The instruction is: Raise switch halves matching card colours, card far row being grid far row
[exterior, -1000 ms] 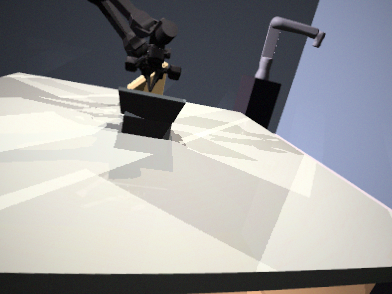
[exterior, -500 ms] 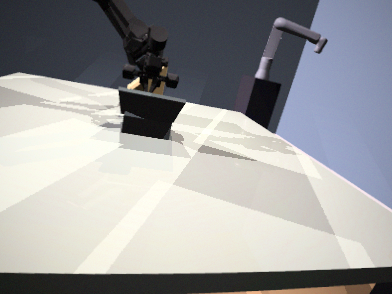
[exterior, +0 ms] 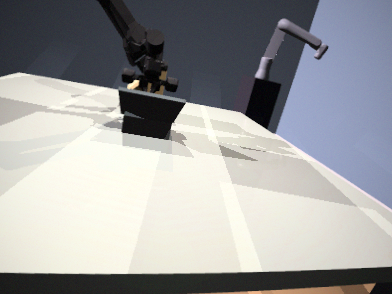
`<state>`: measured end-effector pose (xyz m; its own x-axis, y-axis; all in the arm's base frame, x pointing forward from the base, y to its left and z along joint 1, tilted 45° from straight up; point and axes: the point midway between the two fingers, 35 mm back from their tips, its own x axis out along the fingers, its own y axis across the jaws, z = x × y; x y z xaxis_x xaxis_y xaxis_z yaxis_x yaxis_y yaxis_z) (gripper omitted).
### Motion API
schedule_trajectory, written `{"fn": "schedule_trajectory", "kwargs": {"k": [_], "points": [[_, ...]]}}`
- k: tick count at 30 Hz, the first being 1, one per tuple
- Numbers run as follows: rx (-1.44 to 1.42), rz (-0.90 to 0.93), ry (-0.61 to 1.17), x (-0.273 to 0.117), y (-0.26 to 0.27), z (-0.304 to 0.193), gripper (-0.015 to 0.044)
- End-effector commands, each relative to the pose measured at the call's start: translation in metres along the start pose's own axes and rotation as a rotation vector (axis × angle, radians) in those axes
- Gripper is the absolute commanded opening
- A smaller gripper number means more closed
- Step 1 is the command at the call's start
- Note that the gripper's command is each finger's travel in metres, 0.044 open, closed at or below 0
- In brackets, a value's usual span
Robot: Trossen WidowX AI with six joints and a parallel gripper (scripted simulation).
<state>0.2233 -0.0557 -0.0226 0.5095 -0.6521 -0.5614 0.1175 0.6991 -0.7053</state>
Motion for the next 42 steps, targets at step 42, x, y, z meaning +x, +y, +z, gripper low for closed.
{"fn": "schedule_trajectory", "kwargs": {"k": [42], "points": [[-0.006,0.003,0.002,0.0046,0.0007,-0.0009,0.0]]}}
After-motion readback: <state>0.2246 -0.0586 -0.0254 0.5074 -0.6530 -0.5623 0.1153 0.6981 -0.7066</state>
